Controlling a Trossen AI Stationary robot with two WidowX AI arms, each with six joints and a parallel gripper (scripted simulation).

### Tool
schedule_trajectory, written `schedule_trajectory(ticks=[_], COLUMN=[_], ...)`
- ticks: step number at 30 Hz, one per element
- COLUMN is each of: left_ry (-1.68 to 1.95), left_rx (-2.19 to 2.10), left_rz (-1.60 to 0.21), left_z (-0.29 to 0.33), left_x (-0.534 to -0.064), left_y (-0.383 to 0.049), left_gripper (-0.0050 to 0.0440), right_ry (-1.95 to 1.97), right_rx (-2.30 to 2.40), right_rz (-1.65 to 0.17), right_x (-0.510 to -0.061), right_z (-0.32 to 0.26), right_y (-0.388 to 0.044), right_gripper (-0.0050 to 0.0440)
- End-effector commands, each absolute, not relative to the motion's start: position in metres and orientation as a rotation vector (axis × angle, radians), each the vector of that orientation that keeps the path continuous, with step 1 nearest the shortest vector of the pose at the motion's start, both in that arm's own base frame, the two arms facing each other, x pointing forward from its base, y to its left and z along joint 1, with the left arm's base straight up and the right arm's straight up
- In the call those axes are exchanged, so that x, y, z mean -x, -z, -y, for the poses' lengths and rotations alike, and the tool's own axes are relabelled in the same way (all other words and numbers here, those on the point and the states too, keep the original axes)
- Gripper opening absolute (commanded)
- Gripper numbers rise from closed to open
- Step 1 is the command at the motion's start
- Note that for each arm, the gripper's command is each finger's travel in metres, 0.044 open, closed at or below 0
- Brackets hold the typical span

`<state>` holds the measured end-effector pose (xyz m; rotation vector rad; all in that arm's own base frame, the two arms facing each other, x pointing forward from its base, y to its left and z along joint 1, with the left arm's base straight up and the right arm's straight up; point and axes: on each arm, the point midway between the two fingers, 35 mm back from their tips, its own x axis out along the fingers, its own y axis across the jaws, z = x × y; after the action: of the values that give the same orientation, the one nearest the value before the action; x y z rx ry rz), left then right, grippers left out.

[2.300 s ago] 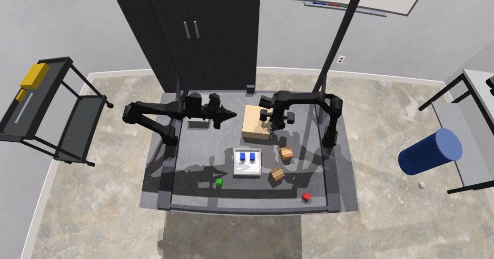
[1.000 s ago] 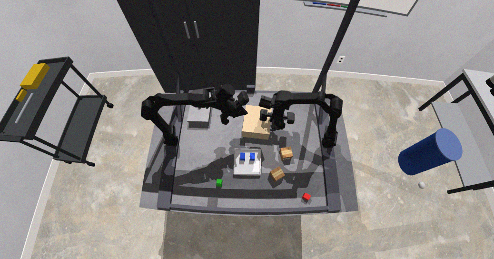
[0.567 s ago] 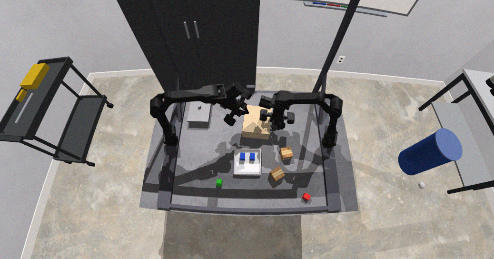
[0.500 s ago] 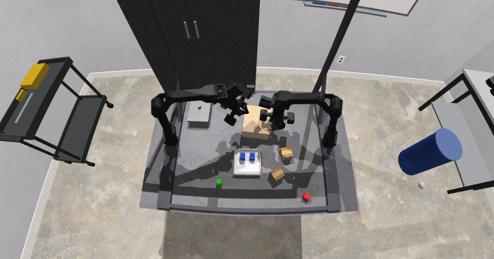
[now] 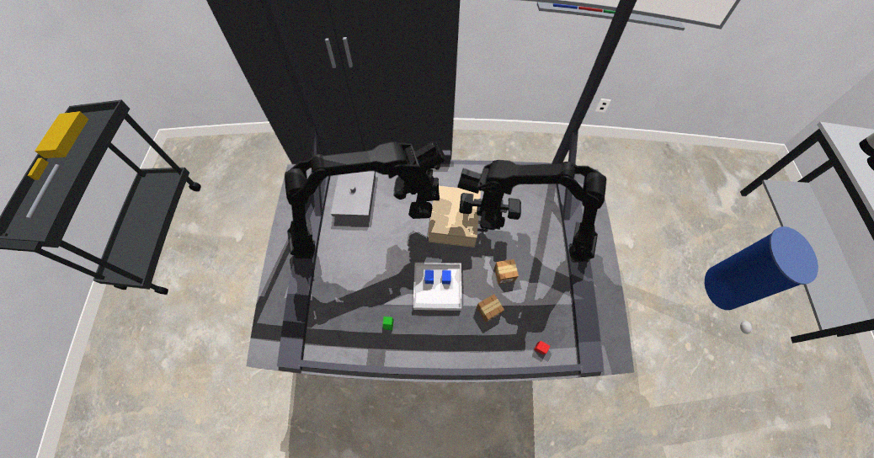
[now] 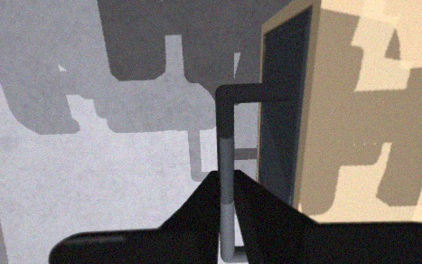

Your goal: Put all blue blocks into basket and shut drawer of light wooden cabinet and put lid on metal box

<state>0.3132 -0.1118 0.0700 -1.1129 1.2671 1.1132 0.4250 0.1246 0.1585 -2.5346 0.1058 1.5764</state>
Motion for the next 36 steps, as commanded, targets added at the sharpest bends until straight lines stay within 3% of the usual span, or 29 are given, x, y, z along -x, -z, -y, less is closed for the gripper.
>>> schedule_trajectory(ticks=[1, 5, 14, 36], left_ry=[-1.072, -1.072, -1.072, -1.072], left_rx=[1.138, 1.138, 1.138, 1.138], left_rz=[-1.246, -1.246, -1.246, -1.246], left_z=[0.115, 0.115, 0.115, 0.115], left_x=[-0.32, -0.32, -0.32, -0.32], left_y=[-0.081, -0.081, -0.081, -0.081], left_gripper=[-0.005, -0.005, -0.005, -0.005], right_ry=[-1.654, -1.758, -1.639, -1.688], right_rx=[2.618, 2.664, 2.648, 2.642], right_rz=[-0.025, 0.045, 0.009, 0.02], right_x=[-0.429, -0.427, -0.429, -0.426], right_z=[-0.132, -0.135, -0.13, -0.132], right_y=[-0.167, -0.159, -0.178, -0.135], right_gripper=[-0.005, -0.005, -0.005, -0.005])
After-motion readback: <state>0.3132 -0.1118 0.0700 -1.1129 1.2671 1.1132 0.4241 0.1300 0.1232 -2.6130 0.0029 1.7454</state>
